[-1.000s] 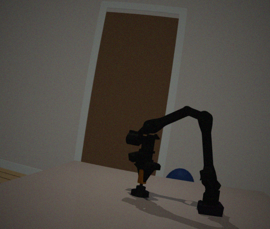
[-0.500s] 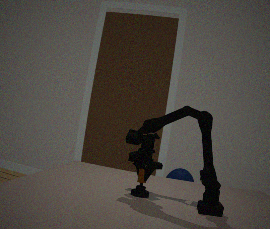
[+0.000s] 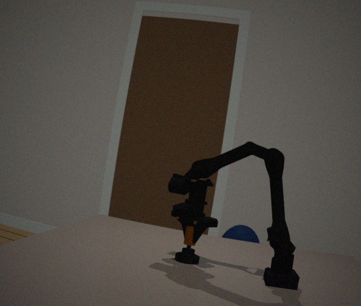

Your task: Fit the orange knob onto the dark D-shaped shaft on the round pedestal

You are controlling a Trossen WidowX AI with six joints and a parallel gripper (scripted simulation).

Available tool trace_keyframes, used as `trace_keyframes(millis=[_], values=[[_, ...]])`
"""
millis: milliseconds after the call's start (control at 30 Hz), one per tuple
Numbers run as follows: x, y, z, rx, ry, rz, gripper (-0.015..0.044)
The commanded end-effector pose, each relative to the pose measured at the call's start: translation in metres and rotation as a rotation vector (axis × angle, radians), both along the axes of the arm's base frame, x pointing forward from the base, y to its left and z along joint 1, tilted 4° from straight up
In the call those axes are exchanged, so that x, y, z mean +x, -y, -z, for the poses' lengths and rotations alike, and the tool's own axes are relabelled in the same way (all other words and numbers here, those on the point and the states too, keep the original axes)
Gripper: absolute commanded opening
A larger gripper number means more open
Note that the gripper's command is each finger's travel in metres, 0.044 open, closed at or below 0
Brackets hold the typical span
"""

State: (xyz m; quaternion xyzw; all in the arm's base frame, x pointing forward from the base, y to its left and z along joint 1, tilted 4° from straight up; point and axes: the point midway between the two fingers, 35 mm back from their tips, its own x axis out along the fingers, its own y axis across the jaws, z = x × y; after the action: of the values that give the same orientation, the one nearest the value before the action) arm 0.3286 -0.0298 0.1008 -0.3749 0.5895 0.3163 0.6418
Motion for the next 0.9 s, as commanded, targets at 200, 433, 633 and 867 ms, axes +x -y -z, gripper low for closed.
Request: trace_keyframes(millis=[200, 433, 633, 867], values=[[0.0003, -0.0001, 0.0006, 0.001, 0.002, -0.004, 0.0000], [-0.0001, -0.0001, -0.0013, 0.001, 0.002, -0.004, 0.0000], [0.0001, -0.0001, -0.0047, -0.002, 0.001, -0.030, 0.0000], [0.0008, -0.0001, -0.0029, -0.021, -0.006, -0.213, 0.0000]])
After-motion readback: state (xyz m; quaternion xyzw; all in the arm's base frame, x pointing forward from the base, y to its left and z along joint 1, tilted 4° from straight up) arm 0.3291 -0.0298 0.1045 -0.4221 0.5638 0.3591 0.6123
